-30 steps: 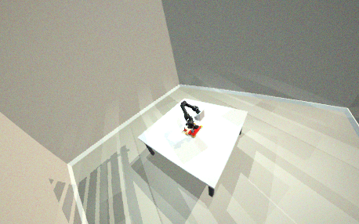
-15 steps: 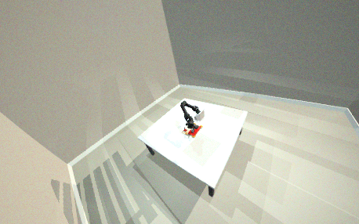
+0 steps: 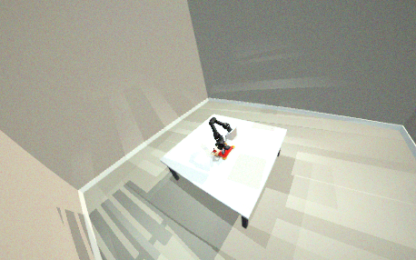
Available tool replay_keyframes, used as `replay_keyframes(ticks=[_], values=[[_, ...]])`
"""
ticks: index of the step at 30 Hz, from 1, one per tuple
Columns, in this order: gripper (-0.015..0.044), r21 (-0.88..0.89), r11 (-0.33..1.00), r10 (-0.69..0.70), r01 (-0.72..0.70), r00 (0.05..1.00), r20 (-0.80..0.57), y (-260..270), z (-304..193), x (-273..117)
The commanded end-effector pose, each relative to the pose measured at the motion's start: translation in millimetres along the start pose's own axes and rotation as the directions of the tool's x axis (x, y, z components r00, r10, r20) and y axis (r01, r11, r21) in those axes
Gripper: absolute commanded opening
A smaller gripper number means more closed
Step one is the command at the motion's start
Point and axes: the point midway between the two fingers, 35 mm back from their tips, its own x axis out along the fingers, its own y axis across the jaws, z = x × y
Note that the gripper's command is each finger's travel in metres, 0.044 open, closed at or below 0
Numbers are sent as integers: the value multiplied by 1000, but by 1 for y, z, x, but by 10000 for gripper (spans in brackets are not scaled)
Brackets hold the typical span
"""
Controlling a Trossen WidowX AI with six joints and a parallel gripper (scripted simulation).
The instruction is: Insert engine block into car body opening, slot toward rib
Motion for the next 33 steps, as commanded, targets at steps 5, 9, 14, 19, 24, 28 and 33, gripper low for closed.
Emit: replay_keyframes(ticks=[5, 9, 14, 19, 24, 28, 33], values=[[158, -2, 1000, 2, -2, 1000, -1, 0, 0, 3], [158, -2, 1000, 2, -2, 1000, -1, 0, 0, 4], [158, -2, 1000, 2, -2, 1000, -1, 0, 0, 6], [158, -2, 1000, 2, -2, 1000, -1, 0, 0, 8], [158, -2, 1000, 2, -2, 1000, -1, 0, 0, 10], [158, -2, 1000, 2, -2, 1000, -1, 0, 0, 11], [158, -2, 1000, 1, -1, 1000, -1, 0, 0, 13]])
